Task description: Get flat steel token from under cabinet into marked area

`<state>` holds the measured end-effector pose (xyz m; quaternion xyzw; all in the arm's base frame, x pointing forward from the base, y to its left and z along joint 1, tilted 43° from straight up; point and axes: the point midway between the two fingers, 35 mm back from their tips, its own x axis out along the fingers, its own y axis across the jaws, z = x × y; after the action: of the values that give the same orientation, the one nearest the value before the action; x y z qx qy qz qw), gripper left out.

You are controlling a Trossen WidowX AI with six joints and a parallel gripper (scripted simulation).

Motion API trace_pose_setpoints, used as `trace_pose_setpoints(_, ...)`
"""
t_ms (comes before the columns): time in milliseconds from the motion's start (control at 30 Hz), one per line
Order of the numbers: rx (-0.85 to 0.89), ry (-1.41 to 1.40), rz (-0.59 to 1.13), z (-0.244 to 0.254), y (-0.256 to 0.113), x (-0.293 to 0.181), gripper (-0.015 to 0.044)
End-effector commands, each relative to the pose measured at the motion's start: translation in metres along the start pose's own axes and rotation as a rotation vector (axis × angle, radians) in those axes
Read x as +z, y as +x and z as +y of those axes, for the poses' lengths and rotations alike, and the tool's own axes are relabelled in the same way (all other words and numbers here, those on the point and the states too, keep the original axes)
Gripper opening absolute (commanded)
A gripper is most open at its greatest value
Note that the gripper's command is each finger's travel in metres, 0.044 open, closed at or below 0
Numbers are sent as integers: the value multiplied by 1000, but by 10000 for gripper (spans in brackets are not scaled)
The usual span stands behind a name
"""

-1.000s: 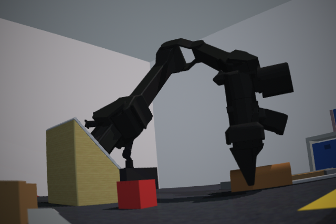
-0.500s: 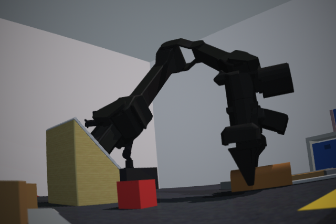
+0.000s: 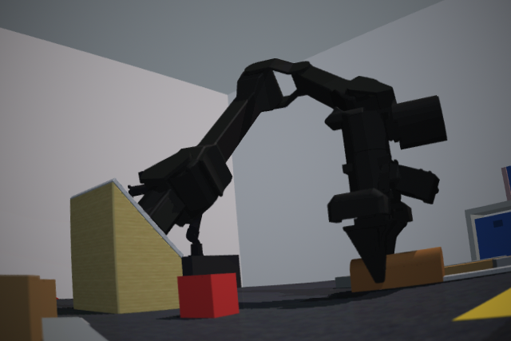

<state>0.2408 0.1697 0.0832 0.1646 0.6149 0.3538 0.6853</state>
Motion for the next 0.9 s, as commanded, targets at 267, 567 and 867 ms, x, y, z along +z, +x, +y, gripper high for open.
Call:
trace_pose_setpoints(267,1,98,-4,1,-1,2,0)
trace_pose_setpoints(567,1,170,-4,0,-1,2,0)
trace_pose_setpoints(867,1,242,-4,0,-1,2,0)
